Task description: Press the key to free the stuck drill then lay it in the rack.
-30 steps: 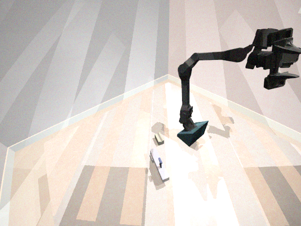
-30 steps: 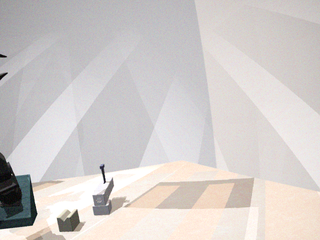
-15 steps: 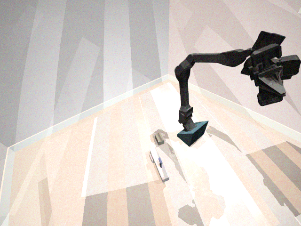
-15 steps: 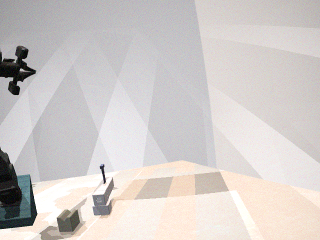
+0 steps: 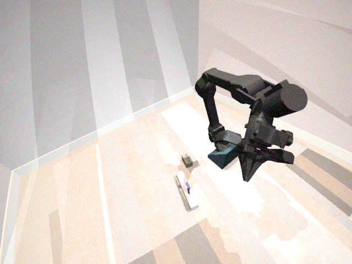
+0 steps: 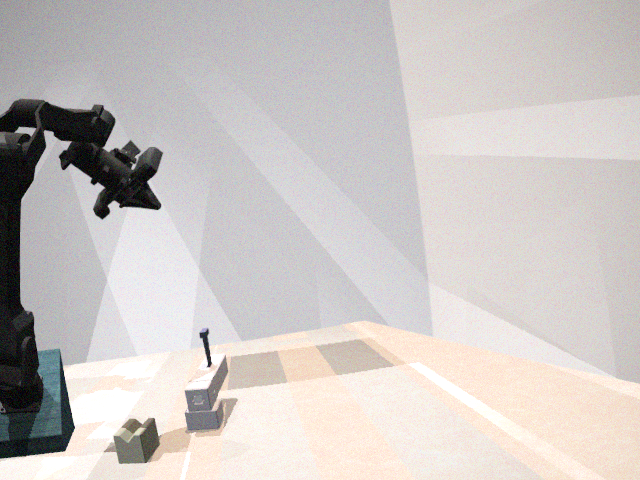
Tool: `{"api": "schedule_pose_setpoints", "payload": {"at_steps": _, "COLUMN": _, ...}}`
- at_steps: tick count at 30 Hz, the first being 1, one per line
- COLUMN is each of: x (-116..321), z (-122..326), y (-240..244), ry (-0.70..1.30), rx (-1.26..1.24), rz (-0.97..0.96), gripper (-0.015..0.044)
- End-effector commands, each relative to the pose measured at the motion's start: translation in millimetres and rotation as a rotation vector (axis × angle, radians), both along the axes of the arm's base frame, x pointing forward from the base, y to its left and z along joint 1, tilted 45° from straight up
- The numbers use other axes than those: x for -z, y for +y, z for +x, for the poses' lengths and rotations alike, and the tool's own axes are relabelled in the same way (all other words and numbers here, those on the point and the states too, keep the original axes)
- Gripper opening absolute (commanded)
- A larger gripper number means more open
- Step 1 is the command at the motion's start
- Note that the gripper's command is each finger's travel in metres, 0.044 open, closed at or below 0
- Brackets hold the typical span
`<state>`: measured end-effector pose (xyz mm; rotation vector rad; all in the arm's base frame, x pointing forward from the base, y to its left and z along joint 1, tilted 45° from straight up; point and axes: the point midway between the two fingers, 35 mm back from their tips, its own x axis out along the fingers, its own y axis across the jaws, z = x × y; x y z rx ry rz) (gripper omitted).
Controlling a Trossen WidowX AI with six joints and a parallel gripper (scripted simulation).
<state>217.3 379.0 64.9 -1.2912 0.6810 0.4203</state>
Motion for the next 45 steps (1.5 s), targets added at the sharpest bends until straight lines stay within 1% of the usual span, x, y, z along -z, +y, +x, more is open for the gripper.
{"api": "schedule_pose_setpoints", "payload": {"at_steps": 1, "x": 16.6, "z": 41.5, "y": -58.5, "ry": 0.055, "rx": 0.356, "rz": 0.059, "gripper": 0.0}}
{"api": "schedule_pose_setpoints", "payload": {"at_steps": 8, "x": 29.1, "z": 75.7, "y": -145.9, "ry": 0.059, "rx": 0.87, "rz": 0.119, "gripper": 0.0}}
{"api": "schedule_pose_setpoints", "payload": {"at_steps": 16, "x": 30.8, "z": 84.4, "y": -241.3, "ry": -0.034, "rx": 1.456, "rz": 0.136, "gripper": 0.0}}
{"api": "schedule_pose_setpoints", "payload": {"at_steps": 18, "x": 30.6, "z": 84.1, "y": -246.0, "ry": -0.042, "rx": 1.486, "rz": 0.135, "gripper": 0.0}}
{"api": "schedule_pose_setpoints", "payload": {"at_steps": 29, "x": 30.8, "z": 84.3, "y": -243.6, "ry": -0.039, "rx": 1.466, "rz": 0.134, "gripper": 0.0}}
{"api": "schedule_pose_setpoints", "payload": {"at_steps": 45, "x": 40.8, "z": 84.0, "y": -257.7, "ry": -0.043, "rx": 1.486, "rz": 0.135, "gripper": 0.0}}
